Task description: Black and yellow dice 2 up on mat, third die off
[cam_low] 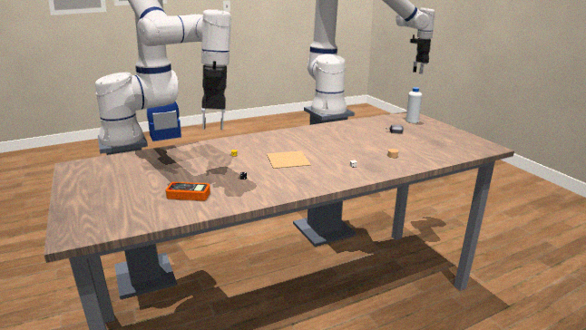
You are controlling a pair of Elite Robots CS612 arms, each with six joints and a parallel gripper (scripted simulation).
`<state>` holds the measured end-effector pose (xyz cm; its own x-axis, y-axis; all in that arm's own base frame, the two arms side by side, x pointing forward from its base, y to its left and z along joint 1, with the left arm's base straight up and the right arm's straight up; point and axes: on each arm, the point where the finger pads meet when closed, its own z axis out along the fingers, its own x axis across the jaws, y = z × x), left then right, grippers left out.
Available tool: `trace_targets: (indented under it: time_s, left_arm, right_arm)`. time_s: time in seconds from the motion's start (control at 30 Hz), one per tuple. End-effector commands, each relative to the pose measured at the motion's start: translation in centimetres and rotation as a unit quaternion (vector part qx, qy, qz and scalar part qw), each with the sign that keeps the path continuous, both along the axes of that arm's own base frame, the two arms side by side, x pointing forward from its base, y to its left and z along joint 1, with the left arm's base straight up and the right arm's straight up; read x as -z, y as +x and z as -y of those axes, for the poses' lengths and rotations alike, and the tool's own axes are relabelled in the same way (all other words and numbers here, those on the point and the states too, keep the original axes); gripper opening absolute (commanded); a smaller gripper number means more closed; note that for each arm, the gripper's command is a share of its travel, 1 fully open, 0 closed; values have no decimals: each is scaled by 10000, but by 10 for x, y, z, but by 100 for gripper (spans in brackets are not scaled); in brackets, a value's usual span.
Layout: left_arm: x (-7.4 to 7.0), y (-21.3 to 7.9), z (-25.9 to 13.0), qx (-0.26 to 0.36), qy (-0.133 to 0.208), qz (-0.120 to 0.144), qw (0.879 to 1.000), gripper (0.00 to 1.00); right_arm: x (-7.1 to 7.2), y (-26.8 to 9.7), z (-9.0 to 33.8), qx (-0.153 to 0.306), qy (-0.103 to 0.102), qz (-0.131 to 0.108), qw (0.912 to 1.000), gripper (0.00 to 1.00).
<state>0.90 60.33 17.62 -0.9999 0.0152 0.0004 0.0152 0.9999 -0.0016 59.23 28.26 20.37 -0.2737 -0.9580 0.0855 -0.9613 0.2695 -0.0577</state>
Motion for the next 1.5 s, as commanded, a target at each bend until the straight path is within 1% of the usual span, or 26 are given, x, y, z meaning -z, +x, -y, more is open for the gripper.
trace_targets:
  time_s: [0.0, 0.03, 0.17, 0.2, 0.3, 0.4, 0.97, 1.03, 1.1, 1.17, 1.27, 1.47]
  left_arm:
    - [-1, 0, -1, 0, 8, 2, 10000, 100]
    - [-1, 0, -1, 0, 8, 2, 10000, 100]
    - [-1, 0, -1, 0, 8, 2, 10000, 100]
    - [-1, 0, -1, 0, 8, 2, 10000, 100]
    - [-1, 0, -1, 0, 8, 2, 10000, 100]
    - [-1, 0, -1, 0, 8, 2, 10000, 100]
    - [-1, 0, -1, 0, 8, 2, 10000, 100]
    - [-1, 0, -1, 0, 8, 2, 10000, 100]
    - [-1, 0, -1, 0, 8, 2, 10000, 100]
    - [-1, 0, -1, 0, 8, 2, 10000, 100]
    - [-1, 0, -1, 0, 8, 2, 10000, 100]
    - [-1, 0, -1, 0, 8, 2, 10000, 100]
  right_arm:
    - [11, 11, -26, -423, 133, -63, 9990, 100]
    - [11, 11, -26, -423, 133, -63, 9990, 100]
    - [28, 20, -62, -1021, 315, -147, 9942, 100]
    - [29, 20, -63, -1036, 320, -149, 9940, 100]
    - [38, 24, -82, -1348, 416, -187, 9898, 100]
    - [42, 26, -91, -1498, 462, -204, 9874, 100]
    - [43, 26, -93, -1524, 470, -208, 9870, 100]
    - [45, 26, -93, -1525, 467, -216, 9870, 100]
    - [50, 26, -93, -1526, 460, -234, 9869, 100]
    - [50, 26, -93, -1526, 460, -234, 9869, 100]
    - [67, 26, -93, -1526, 460, -234, 9869, 100]
    - [117, 26, -92, -1526, 460, -234, 9869, 100]
